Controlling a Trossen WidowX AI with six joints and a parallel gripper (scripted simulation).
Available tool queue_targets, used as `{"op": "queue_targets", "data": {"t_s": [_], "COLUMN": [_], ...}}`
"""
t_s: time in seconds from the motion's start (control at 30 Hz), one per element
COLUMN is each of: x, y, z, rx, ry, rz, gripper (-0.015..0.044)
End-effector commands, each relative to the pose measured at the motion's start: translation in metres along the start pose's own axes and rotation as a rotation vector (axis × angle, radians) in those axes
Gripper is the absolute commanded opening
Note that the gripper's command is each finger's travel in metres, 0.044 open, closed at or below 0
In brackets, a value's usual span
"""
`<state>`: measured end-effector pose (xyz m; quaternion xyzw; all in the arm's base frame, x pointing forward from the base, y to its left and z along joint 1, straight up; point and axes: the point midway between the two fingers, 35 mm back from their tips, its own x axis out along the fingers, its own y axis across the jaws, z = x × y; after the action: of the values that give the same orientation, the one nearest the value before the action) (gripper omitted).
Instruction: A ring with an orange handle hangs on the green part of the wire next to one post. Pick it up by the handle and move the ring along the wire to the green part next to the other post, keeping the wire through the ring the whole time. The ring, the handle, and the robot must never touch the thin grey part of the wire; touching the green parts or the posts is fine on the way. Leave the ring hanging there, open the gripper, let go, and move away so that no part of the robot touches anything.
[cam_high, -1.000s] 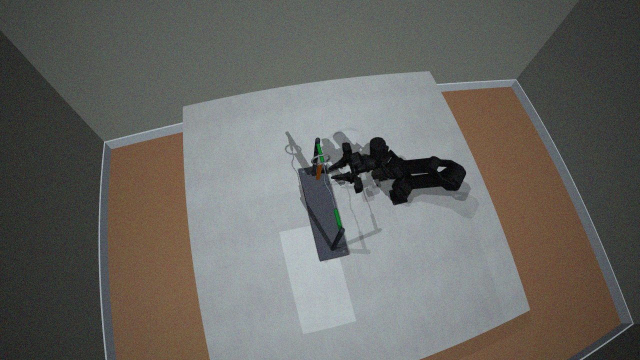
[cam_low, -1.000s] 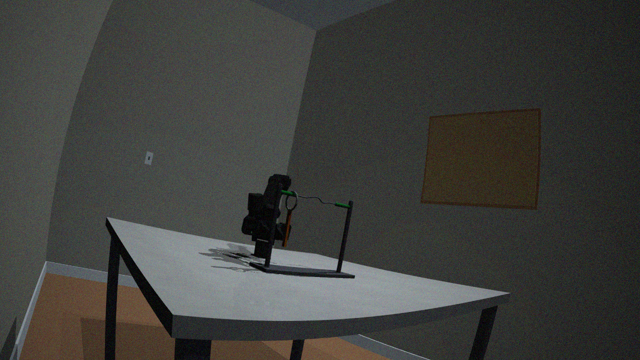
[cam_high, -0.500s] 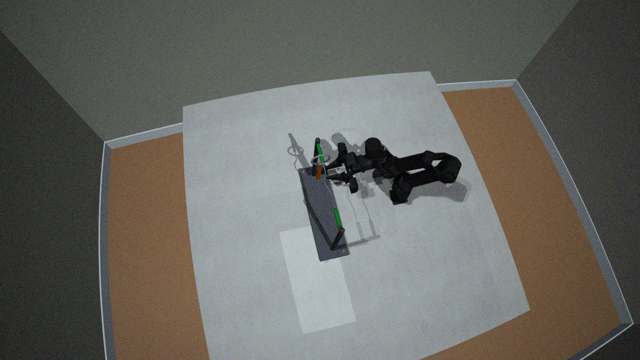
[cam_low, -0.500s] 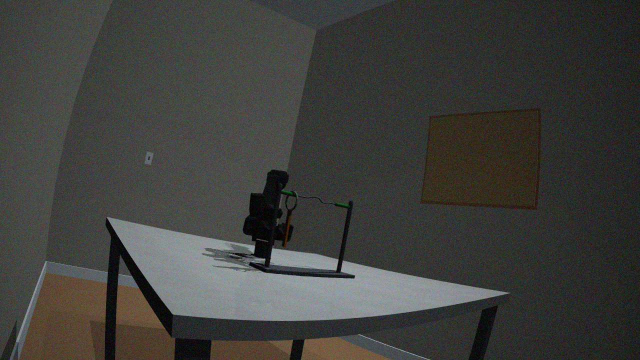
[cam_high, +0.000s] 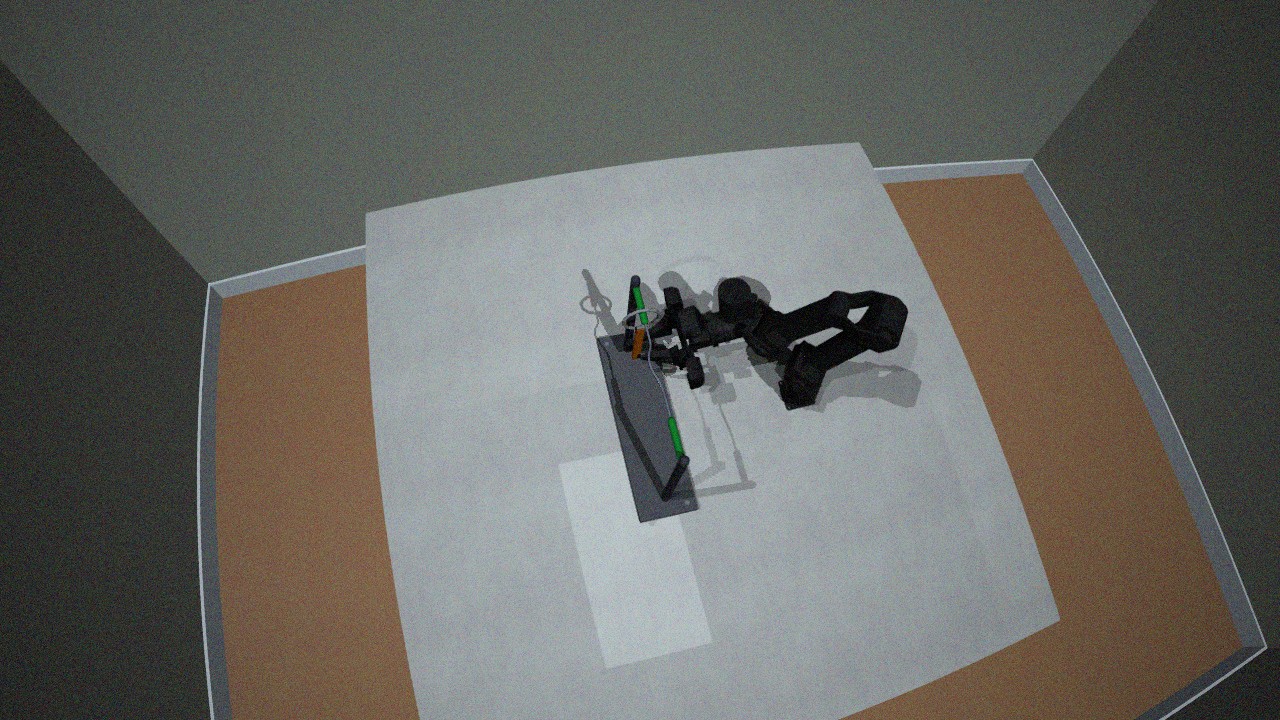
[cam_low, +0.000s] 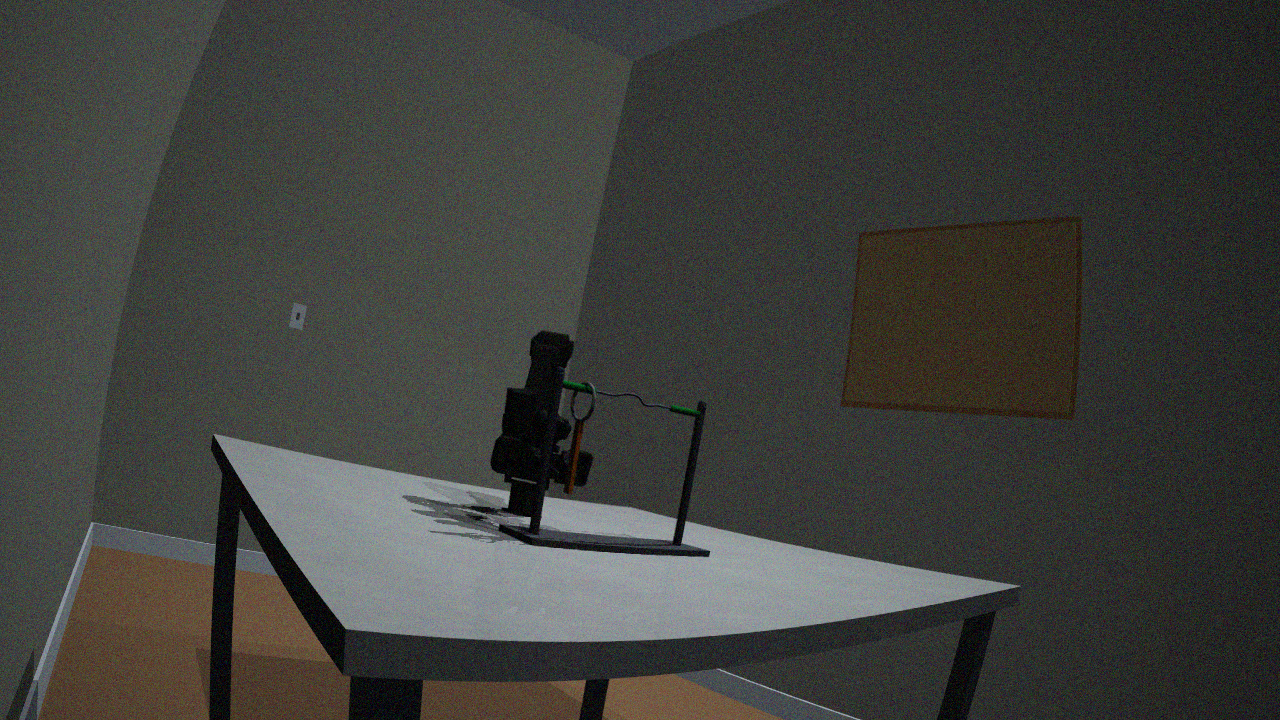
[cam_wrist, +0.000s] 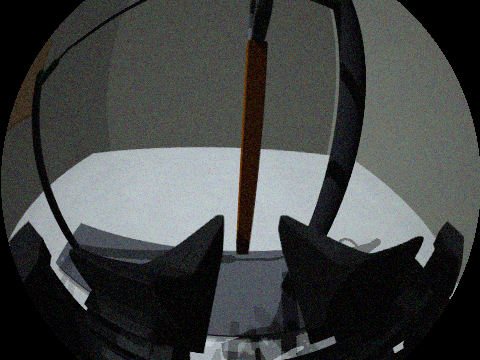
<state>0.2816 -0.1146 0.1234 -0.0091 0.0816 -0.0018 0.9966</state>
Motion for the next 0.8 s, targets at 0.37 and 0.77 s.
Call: {"op": "queue_targets", "data": {"t_s": [0.37,0.77], "x": [0.024,0.037], "y": [0.001,0.004], "z": [-0.001,-0.003], "rx": [0.006,0.008], "ry": [-0.003,-0.006], "rz": [-0.003,-0.003], "gripper": [0.0160,0.0160]}}
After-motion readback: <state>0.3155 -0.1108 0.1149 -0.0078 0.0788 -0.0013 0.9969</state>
